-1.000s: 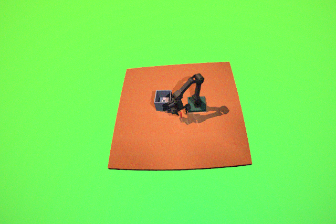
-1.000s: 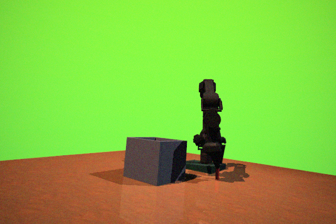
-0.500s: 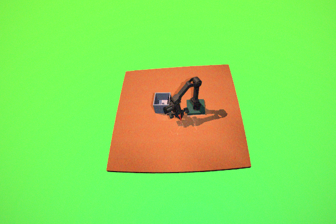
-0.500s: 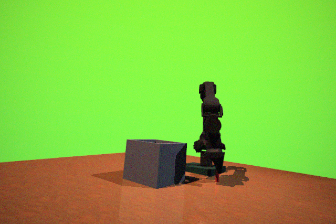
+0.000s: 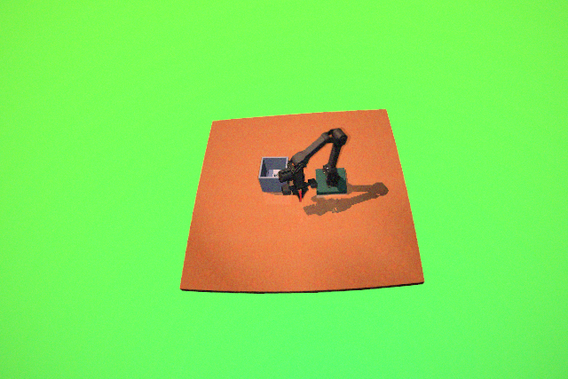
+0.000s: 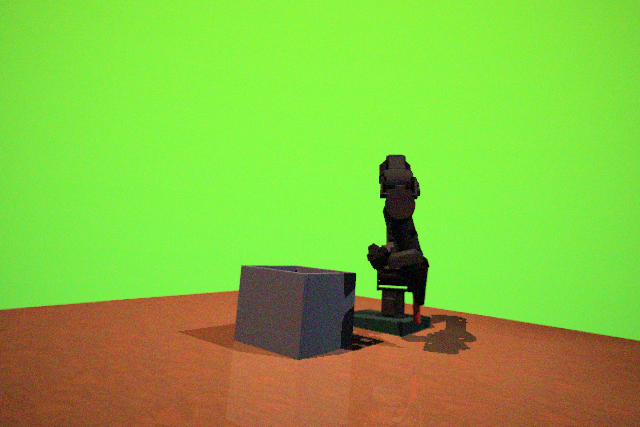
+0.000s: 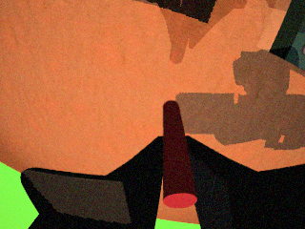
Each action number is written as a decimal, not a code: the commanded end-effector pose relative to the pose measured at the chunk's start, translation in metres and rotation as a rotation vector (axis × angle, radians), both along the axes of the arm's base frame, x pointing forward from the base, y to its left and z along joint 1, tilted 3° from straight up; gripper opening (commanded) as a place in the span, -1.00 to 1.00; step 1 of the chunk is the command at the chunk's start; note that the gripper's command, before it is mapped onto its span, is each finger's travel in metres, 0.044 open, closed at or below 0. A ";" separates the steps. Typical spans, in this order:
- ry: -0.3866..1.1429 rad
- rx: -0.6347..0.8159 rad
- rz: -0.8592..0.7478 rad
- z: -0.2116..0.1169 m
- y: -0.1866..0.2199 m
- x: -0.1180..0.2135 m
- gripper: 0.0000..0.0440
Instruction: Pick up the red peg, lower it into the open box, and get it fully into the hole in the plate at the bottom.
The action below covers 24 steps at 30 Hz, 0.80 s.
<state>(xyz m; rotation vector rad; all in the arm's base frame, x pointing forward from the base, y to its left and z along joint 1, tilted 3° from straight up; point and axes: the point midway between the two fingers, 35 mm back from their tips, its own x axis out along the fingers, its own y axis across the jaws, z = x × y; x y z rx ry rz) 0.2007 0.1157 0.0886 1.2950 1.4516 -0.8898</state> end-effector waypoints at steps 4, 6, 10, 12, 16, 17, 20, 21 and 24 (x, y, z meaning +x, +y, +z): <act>-0.073 0.024 0.017 0.028 -0.003 0.008 -1.00; -0.099 0.022 0.023 0.037 -0.006 0.010 -1.00; -0.153 0.011 0.032 0.057 -0.015 0.015 -1.00; -0.179 0.003 0.034 0.066 -0.020 0.017 -1.00; -0.227 -0.022 0.034 0.084 -0.032 0.023 -1.00; -0.236 -0.030 0.033 0.087 -0.035 0.024 -1.00; -0.258 -0.056 0.031 0.097 -0.045 0.028 -1.00; -0.263 -0.065 0.029 0.100 -0.049 0.029 -1.00; -0.275 -0.094 0.023 0.105 -0.060 0.033 -1.00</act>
